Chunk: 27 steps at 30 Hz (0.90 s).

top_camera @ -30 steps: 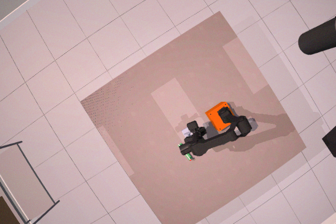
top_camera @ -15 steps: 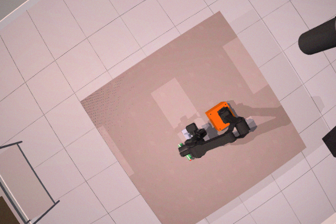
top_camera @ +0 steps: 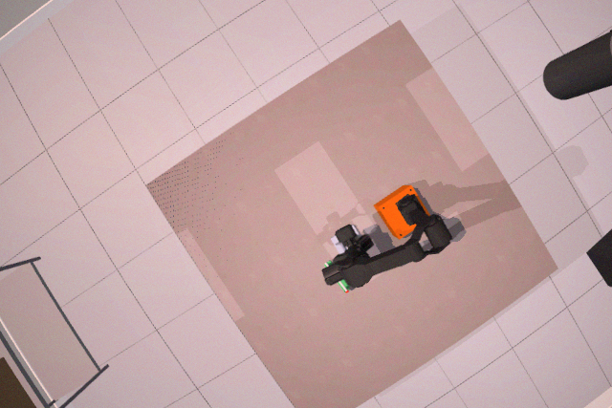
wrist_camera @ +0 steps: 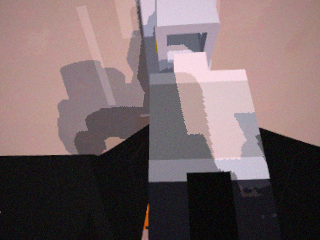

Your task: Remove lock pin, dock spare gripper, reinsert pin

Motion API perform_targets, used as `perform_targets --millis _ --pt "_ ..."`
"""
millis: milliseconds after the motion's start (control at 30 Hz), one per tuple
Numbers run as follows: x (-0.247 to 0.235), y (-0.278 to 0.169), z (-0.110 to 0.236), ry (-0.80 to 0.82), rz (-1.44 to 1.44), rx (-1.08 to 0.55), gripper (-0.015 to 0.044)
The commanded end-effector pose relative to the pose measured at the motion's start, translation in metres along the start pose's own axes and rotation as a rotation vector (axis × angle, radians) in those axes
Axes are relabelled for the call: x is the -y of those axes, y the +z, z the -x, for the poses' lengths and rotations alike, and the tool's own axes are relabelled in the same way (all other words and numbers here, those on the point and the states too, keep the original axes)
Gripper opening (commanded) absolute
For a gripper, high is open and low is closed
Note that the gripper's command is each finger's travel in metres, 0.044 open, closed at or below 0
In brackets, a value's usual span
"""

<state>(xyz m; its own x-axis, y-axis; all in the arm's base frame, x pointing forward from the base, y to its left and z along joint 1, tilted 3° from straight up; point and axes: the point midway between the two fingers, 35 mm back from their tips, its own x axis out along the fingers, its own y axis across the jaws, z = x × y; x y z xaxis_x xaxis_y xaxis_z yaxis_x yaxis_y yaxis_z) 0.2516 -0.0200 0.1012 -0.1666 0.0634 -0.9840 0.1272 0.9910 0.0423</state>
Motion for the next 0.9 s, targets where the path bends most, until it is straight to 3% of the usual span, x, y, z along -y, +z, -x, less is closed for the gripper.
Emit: perform_targets --millis 0,867 --pt "0.0 0.002 -0.006 0.003 0.003 -0.008 0.0" --pt "0.0 0.028 -0.031 0.002 0.001 -0.005 0.0"
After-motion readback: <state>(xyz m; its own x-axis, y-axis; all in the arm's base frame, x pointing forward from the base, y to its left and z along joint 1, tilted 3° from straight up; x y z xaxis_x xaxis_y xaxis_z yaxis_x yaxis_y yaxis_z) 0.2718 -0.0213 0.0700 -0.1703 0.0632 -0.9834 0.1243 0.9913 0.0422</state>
